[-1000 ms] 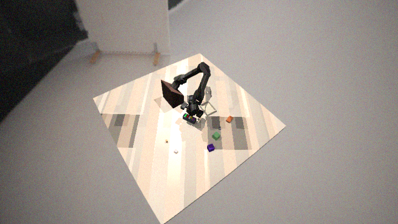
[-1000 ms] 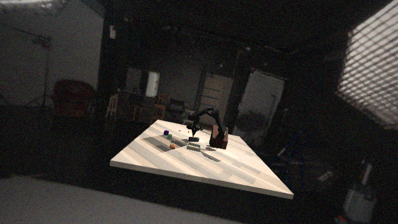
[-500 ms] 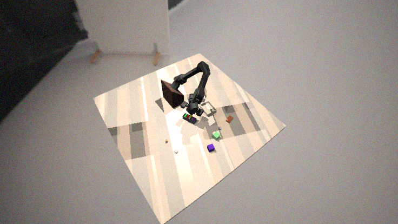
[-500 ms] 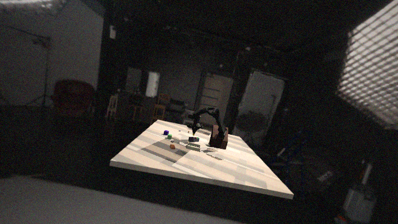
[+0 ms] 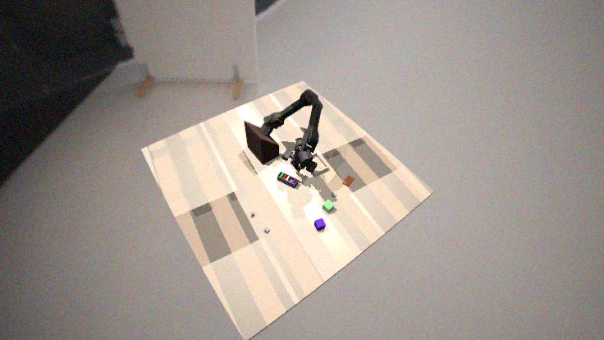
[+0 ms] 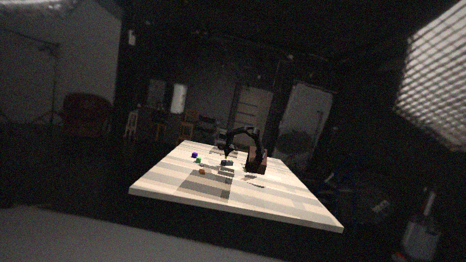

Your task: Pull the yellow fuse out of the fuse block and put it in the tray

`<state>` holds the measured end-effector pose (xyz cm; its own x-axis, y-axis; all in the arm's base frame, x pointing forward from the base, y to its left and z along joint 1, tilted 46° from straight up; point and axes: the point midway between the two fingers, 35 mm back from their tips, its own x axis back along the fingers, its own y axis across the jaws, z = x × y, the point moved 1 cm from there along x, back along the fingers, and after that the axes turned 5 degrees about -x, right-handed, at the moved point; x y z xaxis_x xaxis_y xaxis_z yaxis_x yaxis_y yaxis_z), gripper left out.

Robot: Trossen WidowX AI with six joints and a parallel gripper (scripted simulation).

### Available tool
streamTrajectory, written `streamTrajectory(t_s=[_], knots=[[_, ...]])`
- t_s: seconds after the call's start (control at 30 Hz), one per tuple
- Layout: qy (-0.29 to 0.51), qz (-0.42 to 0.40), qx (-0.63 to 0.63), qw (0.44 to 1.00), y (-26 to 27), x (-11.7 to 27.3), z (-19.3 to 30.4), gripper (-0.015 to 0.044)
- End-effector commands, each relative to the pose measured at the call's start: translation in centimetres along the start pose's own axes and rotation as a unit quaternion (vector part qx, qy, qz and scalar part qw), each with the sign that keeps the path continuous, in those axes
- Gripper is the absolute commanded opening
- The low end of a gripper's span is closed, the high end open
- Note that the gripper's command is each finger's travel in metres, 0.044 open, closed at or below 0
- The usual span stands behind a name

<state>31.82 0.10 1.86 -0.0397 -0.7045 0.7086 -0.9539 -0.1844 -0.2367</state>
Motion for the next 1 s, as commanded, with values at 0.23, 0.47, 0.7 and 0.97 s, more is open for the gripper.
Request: streamTrajectory(t_s=[0.23, 0.47, 0.7, 0.97], knots=[[0.001, 0.002, -0.003, 1.0, -2.1, 0.2, -6.8, 0.0], [-0.005, 0.004, -0.002, 1.0, -2.7, 0.2, -11.6, 0.0], [-0.013, 0.005, -0.002, 1.0, -2.6, 0.3, -15.4, 0.0], [-0.012, 0.005, -0.001, 1.0, -2.6, -0.5, -15.4, 0.0]])
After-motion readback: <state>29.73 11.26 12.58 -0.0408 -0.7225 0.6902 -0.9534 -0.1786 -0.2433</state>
